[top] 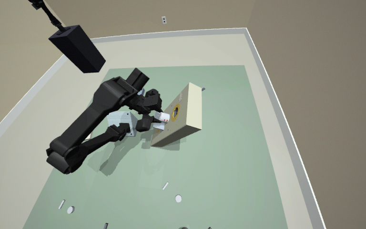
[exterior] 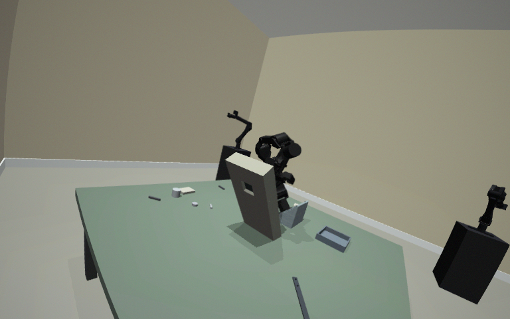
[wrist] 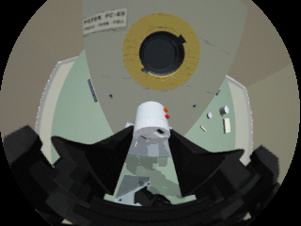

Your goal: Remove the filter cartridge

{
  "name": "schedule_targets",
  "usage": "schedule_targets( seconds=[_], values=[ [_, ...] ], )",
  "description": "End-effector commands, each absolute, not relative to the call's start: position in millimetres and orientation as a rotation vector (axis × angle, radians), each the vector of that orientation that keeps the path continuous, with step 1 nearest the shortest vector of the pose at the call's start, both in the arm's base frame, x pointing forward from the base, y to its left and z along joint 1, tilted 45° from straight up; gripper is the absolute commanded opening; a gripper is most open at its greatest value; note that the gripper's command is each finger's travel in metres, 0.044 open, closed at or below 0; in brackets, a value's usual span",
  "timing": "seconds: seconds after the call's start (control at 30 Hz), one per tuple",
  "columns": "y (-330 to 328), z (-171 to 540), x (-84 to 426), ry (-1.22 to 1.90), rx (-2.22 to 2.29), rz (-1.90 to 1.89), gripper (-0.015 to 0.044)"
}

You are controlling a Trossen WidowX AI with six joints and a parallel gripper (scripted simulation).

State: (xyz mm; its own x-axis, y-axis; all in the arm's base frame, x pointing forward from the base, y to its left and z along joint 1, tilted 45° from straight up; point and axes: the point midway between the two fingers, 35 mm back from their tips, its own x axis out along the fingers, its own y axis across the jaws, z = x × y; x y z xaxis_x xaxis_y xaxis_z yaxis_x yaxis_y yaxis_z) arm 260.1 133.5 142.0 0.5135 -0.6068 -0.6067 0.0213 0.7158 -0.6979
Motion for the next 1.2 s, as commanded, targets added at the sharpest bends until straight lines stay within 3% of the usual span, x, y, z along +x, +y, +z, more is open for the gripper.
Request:
schedule_targets(
  seconds=[0.0, 0.5, 1.17],
  values=[
    [140, 149, 262, 0.962, -0.692, -0.406, 0.0000],
    [191, 204, 218, 0.904, -0.683, -0.242, 0.0000],
    [243, 145, 227, 0.926, -0.707, -0.325, 0.0000]
  ],
)
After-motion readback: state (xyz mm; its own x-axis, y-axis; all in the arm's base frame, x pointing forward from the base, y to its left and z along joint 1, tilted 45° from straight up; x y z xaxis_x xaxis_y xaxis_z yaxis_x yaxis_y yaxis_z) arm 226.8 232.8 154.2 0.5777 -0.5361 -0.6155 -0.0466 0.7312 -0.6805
